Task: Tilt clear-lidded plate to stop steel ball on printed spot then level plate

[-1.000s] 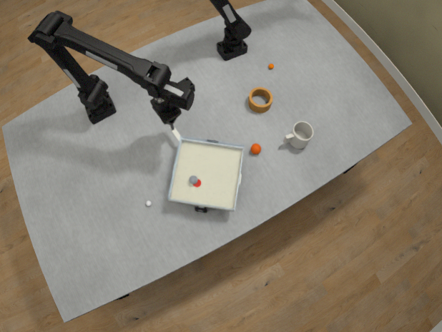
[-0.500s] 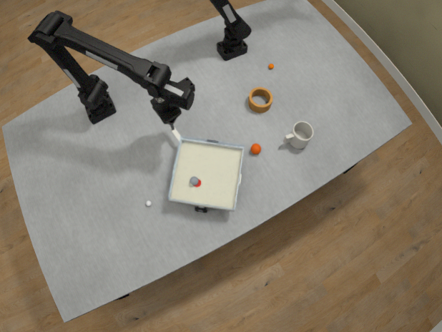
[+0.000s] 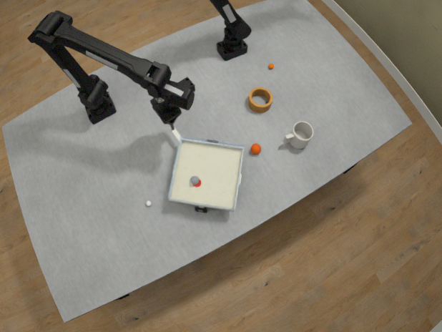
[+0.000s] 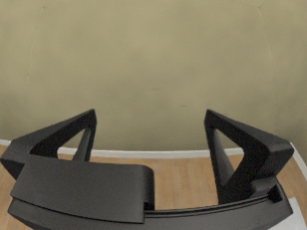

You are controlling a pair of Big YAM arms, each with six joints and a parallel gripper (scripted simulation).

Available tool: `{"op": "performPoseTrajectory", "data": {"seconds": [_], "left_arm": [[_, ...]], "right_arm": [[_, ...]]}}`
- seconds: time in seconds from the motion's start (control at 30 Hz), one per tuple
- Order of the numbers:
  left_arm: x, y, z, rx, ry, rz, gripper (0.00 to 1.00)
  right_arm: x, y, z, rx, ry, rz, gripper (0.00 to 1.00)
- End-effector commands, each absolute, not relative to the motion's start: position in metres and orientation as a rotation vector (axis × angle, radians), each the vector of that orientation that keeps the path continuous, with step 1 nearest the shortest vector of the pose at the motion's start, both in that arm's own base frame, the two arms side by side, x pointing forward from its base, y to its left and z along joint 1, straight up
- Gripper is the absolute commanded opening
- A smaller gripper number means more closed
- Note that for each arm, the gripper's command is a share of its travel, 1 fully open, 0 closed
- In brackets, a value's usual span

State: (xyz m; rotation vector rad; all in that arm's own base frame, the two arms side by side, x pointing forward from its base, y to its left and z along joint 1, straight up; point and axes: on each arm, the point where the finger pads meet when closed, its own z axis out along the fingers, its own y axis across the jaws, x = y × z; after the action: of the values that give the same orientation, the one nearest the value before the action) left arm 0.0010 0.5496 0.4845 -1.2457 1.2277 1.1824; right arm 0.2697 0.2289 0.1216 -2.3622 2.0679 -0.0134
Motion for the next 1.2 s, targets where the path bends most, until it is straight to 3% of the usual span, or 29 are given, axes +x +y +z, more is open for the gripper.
{"op": "performPoseTrajectory", "data": {"seconds": [0.0, 1.17], "left_arm": [[-0.006, 0.545, 0.501, -1.218, 1.204, 1.218, 1.0], [-0.006, 0.545, 0.501, -1.218, 1.204, 1.218, 1.0]], "right_arm": [[0.269, 0.234, 0.114, -2.354, 2.079, 0.005, 0.0], [0.274, 0.222, 0.123, -2.341, 2.055, -0.008, 0.0]]}}
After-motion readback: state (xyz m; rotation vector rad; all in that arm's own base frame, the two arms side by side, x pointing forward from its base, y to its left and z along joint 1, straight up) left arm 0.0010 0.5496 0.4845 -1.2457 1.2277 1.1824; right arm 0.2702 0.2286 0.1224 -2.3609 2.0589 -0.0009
